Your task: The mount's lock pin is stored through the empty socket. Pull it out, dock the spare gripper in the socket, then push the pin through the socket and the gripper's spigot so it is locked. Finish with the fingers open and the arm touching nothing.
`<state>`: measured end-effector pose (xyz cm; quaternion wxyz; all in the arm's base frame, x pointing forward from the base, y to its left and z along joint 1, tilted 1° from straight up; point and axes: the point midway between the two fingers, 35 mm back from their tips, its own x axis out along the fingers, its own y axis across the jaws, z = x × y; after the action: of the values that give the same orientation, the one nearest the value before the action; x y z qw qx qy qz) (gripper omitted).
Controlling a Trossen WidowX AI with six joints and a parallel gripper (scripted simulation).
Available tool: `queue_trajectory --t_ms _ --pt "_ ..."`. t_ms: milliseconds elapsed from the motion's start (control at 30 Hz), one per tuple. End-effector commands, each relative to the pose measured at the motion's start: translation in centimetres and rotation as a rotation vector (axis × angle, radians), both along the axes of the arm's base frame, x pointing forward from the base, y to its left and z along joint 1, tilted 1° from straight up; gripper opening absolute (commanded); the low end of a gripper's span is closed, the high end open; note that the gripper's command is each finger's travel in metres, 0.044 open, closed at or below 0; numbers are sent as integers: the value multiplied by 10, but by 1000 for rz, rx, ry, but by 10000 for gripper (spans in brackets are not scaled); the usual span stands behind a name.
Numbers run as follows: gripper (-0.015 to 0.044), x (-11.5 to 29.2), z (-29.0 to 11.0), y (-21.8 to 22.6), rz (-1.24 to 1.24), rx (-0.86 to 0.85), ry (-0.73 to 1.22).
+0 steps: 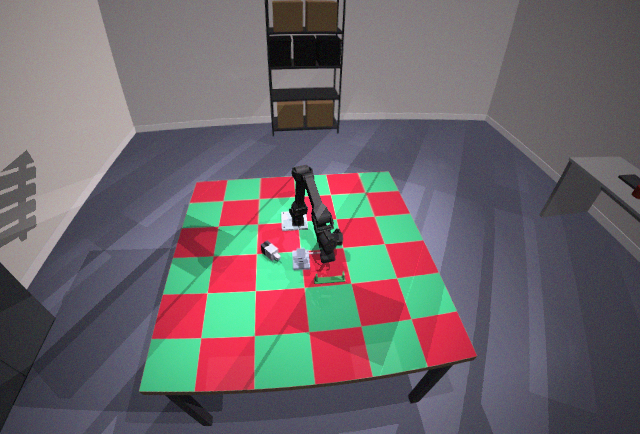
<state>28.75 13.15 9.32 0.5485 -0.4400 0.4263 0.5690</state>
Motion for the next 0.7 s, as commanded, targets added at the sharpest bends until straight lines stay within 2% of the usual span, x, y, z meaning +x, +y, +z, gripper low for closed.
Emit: queue_trajectory --t_ms 0,667 --pt "0 2 3 4 -5 8 -2" --pt "0 2 4 16 -5 4 18"
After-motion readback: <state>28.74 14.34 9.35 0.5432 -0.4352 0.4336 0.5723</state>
